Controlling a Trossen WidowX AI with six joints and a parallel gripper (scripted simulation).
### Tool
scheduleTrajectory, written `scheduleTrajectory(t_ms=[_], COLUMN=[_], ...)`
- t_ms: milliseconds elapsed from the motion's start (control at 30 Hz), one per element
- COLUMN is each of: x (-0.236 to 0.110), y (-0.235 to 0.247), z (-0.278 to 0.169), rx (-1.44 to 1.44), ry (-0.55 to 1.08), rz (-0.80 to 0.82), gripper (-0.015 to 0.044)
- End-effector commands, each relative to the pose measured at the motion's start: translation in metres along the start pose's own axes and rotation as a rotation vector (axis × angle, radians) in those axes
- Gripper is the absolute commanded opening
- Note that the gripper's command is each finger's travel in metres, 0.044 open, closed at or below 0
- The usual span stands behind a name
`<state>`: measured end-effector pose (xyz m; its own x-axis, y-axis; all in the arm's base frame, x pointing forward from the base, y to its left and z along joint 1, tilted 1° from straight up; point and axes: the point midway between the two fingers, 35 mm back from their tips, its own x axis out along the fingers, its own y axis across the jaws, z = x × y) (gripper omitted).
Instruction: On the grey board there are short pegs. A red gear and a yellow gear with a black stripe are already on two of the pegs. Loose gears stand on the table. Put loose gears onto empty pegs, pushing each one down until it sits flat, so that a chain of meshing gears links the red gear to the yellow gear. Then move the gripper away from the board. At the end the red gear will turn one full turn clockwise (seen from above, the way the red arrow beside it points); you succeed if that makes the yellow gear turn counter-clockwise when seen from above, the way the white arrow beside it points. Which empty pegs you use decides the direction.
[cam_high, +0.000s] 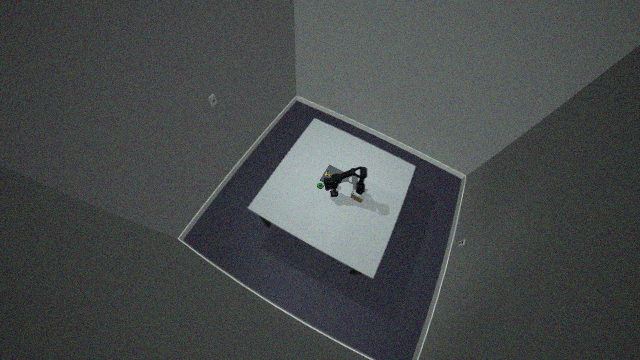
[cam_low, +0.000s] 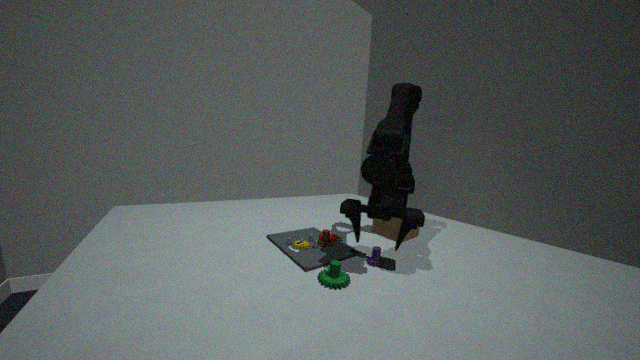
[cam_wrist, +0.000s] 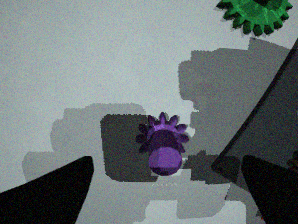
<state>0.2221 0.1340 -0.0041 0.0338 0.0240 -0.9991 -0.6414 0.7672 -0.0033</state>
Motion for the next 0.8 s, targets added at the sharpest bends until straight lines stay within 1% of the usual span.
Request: scheduleTrajectory(t_ms=[0,200,400,767], x=[0.008,0.017,0.018,0.018], y=[0.001,0.001,0.002,0.002], z=[-0.002,-0.002,-0.002,-0.002], rx=[-0.004,-0.004,-0.004,-0.004], ry=[0.007,0.007,0.007,0.007], rz=[0.006,0.006,0.006,0.006], gripper=[0.044,0.044,0.044,0.0151])
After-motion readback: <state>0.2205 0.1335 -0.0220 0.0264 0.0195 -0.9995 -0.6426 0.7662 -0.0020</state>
